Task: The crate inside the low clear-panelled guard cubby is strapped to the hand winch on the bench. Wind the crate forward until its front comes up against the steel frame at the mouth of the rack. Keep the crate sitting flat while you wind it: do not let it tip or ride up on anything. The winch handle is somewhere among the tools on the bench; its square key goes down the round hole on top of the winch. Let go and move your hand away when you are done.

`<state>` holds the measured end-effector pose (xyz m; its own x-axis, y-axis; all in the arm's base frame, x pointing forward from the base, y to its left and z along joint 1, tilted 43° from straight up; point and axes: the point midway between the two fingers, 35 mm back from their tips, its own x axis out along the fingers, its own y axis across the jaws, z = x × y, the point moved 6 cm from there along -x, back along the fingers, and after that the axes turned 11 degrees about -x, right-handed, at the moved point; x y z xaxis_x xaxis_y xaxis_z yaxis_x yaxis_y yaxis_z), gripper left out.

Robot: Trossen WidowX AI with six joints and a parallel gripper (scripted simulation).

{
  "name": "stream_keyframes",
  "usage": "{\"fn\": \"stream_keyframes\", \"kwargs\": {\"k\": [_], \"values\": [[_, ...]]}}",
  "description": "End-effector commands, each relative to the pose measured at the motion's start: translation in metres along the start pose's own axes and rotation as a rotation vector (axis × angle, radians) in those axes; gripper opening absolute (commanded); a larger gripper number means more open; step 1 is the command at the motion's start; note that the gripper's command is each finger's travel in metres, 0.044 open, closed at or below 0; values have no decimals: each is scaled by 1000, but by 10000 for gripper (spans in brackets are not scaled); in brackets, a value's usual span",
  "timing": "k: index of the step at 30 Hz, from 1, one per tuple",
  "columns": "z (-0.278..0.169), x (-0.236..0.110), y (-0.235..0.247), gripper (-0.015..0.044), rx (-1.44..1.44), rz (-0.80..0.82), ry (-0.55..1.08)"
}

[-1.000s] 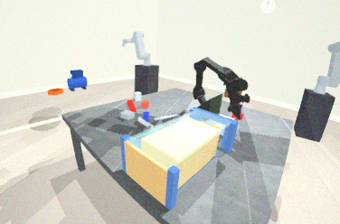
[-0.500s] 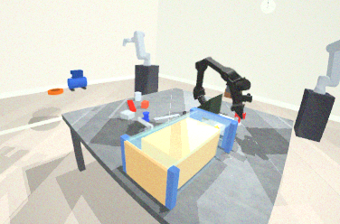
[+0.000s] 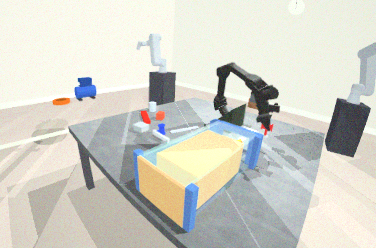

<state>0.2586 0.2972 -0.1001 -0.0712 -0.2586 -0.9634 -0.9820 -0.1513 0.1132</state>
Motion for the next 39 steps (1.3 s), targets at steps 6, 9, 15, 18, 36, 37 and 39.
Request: {"fn": "stream_keyframes", "kwargs": {"k": [6,9,15,18,36,37,39], "values": [[8,3,27,0,-20,43,-2],[9,2,31,0,-20,43,-2],[10,2,39,0,-20,44,-2],[10,1,43,0,-20,44,-2],[8,-2,65,0,-21,46,-2],[7,-2,67,0,-21,46,-2],[7,-3,69,0,-21,46,-2]]}}
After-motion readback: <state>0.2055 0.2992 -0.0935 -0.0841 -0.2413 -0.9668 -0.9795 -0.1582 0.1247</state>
